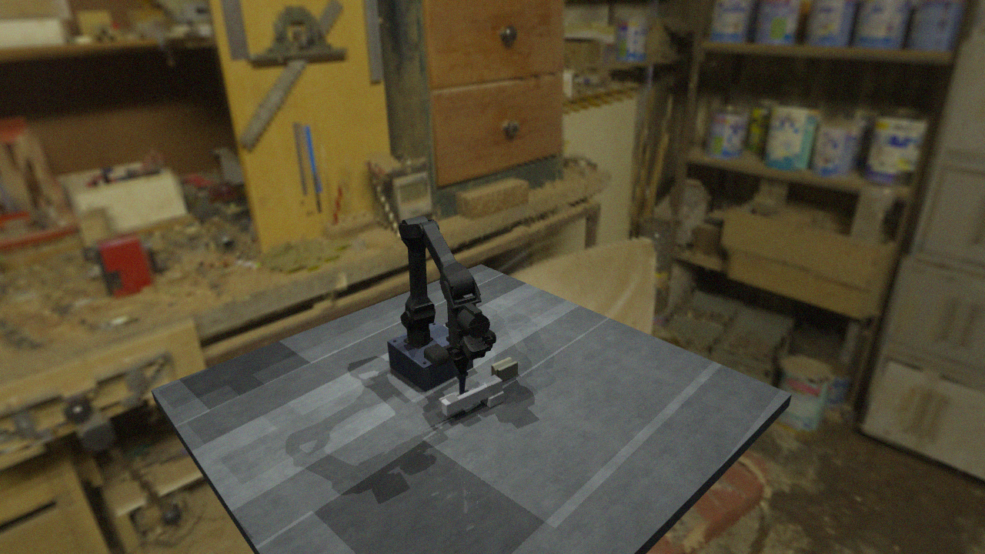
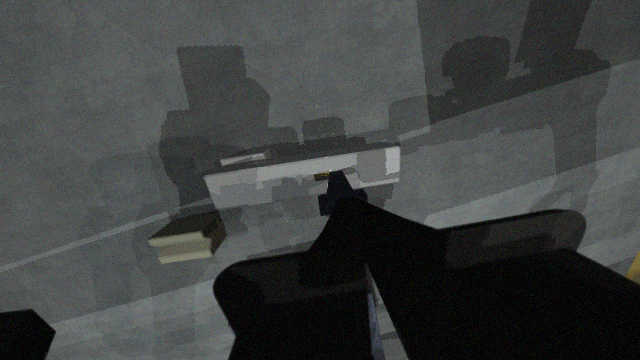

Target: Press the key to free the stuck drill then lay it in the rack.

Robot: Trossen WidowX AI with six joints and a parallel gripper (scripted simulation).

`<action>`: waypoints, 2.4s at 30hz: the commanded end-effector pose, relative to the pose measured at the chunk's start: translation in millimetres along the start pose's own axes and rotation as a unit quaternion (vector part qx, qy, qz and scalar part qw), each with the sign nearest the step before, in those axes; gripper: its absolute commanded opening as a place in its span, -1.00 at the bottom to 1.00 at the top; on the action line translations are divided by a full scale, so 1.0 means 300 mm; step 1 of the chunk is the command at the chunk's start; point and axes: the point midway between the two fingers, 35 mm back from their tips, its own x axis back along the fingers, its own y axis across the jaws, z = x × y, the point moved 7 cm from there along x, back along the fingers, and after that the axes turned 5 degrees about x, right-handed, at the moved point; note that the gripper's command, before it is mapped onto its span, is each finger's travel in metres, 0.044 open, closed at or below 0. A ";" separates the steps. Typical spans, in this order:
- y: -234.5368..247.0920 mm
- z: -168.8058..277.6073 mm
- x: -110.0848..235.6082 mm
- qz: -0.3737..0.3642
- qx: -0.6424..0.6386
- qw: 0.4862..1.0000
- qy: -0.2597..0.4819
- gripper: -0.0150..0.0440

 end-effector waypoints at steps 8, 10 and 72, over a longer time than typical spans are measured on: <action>0.000 0.001 -0.019 -0.002 -0.003 1.000 0.002 -0.49; -0.001 -0.001 -0.022 -0.002 -0.003 1.000 0.002 -0.49; -0.001 0.019 -0.099 -0.002 -0.003 1.000 0.002 -0.49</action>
